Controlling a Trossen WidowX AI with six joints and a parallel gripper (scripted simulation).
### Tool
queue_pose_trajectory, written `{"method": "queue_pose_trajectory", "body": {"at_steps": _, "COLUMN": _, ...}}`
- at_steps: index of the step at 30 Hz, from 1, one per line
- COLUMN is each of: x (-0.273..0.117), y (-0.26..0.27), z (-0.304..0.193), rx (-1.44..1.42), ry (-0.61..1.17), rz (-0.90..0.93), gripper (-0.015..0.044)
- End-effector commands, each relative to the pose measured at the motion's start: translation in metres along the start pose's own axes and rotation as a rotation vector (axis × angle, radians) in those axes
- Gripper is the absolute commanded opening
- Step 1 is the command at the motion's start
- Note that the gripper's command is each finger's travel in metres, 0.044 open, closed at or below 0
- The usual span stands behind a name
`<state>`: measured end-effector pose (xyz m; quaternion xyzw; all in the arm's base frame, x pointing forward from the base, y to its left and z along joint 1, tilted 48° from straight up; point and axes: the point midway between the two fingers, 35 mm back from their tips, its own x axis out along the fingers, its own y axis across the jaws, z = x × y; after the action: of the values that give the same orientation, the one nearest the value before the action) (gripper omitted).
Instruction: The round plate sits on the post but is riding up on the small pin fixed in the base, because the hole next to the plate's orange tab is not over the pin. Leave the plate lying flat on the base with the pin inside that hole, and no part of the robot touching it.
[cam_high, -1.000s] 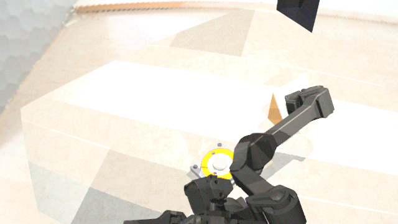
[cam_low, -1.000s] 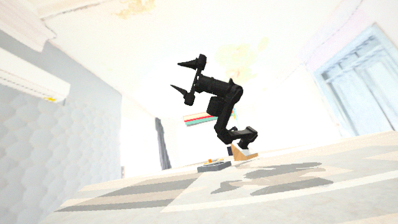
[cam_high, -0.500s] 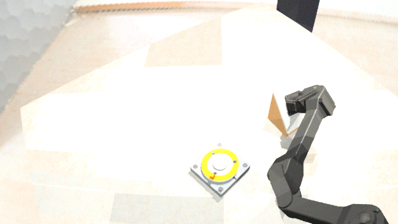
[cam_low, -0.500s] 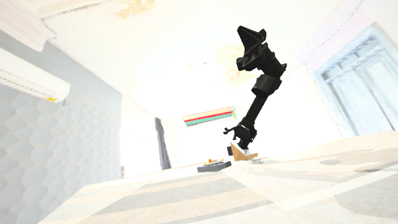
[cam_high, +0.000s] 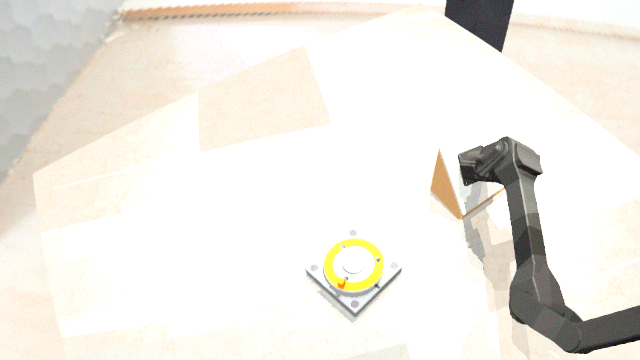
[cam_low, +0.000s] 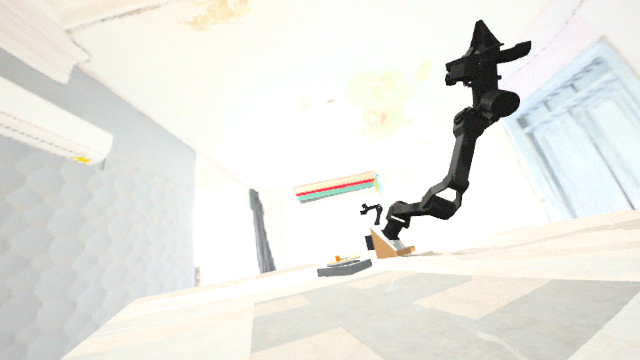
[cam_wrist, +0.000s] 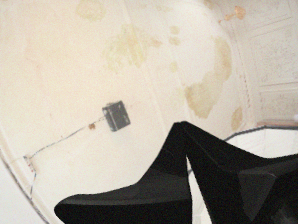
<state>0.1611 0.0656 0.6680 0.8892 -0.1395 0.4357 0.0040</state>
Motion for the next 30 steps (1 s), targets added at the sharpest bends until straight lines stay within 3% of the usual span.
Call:
{"method": "queue_pose_trajectory", "body": {"at_steps": 1, "x": -0.006, "y": 0.062, "z": -0.039, "rx": 0.262, "ry": 0.059, "rz": 0.089, "gripper": 0.0}}
{"method": "queue_pose_trajectory", "body": {"at_steps": 4, "x": -0.008, "y": 0.096, "z": -0.05, "rx": 0.402, "ry": 0.074, "rz": 0.138, "gripper": 0.0}}
{"method": "queue_pose_trajectory", "body": {"at_steps": 10, "x": -0.012, "y": 0.229, "z": -0.032, "rx": 0.941, "ry": 0.057, "rz": 0.348, "gripper": 0.0}}
{"method": "queue_pose_trajectory", "body": {"at_steps": 13, "x": -0.01, "y": 0.249, "z": -0.017, "rx": 1.049, "ry": 0.036, "rz": 0.383, "gripper": 0.0}}
{"method": "queue_pose_trajectory", "body": {"at_steps": 20, "x": -0.008, "y": 0.325, "z": 0.079, "rx": 1.484, "ry": -0.081, "rz": 0.624, "gripper": 0.0}}
{"method": "queue_pose_trajectory", "body": {"at_steps": 22, "x": -0.011, "y": 0.341, "z": 0.127, "rx": 1.631, "ry": -0.149, "rz": 0.732, "gripper": 0.0}}
{"method": "queue_pose_trajectory", "body": {"at_steps": 26, "x": -0.021, "y": 0.349, "z": 0.216, "rx": 1.857, "ry": -0.294, "rz": 0.943, "gripper": 0.0}}
{"method": "queue_pose_trajectory", "body": {"at_steps": 28, "x": -0.025, "y": 0.349, "z": 0.237, "rx": 1.911, "ry": -0.318, "rz": 1.004, "gripper": 0.0}}
{"method": "queue_pose_trajectory", "body": {"at_steps": 30, "x": -0.039, "y": 0.344, "z": 0.294, "rx": 2.045, "ry": -0.389, "rz": 1.189, "gripper": 0.0}}
